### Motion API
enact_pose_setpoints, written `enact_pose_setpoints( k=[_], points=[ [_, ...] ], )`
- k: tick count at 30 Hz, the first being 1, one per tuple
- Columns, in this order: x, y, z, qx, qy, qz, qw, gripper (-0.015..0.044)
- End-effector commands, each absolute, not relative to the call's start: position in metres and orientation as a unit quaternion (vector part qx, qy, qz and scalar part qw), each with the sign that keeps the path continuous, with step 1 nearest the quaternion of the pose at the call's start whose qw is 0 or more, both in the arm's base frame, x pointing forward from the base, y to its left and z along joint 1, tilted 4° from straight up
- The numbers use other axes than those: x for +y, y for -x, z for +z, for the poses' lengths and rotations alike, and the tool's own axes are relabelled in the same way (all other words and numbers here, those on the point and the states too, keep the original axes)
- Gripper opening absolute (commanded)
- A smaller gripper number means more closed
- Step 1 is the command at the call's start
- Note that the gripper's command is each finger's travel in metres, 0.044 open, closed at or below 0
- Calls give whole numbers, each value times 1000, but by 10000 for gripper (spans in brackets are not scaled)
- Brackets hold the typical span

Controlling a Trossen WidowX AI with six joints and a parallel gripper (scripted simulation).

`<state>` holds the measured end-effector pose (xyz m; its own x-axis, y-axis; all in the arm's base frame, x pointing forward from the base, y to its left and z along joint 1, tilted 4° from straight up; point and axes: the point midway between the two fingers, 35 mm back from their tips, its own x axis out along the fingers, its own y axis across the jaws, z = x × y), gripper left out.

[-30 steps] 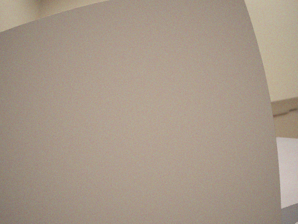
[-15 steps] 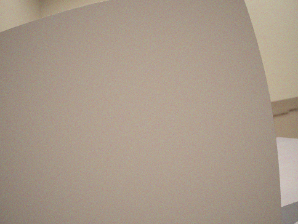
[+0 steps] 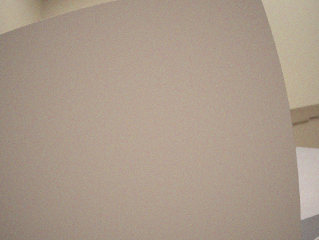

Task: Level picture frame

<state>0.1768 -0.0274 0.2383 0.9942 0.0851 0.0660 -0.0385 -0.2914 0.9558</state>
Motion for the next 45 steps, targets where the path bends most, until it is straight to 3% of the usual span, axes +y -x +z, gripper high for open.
enact_pose_setpoints(
  k=[1, 45],
  points=[
    [-27, -176, 239, 12, -799, 52, 599, 260],
    [-29, -182, 238, 11, -799, 53, 599, 260]
  ],
)
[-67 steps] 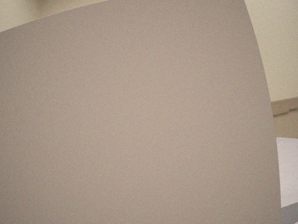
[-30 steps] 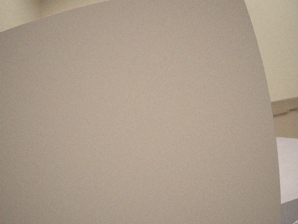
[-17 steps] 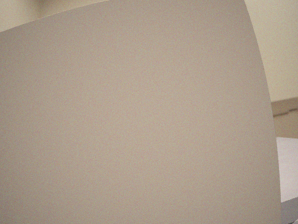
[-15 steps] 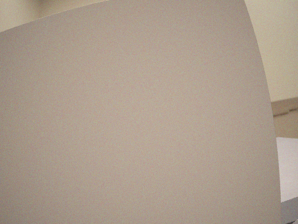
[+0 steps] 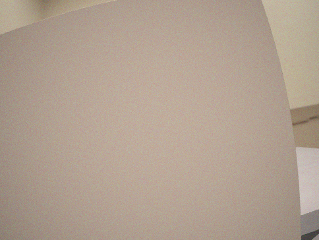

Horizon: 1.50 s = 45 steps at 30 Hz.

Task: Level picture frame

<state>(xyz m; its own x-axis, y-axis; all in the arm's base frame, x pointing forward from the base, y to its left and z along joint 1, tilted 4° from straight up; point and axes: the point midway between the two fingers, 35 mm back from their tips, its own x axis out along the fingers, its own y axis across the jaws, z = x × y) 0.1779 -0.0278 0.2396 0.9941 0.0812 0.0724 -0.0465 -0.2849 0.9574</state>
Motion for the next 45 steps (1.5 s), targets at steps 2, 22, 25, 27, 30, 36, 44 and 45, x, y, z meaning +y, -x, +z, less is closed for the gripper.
enact_pose_setpoints(
  k=[2, 22, 25, 27, 30, 36, 44, 45],
  points=[
    [-31, -190, 237, 7, -795, 55, 604, 260],
    [-5, -244, 207, -11, -760, 40, 649, 260],
    [-5, -244, 207, -11, -760, 40, 649, 260],
    [-5, -244, 207, -11, -760, 40, 649, 260],
    [-5, -248, 209, -12, -760, 40, 649, 260],
    [-5, -274, 217, -12, -760, 41, 649, 260],
    [-3, -320, 214, -13, -760, 42, 649, 260],
    [-3, -323, 213, -13, -760, 42, 649, 260]
  ],
)
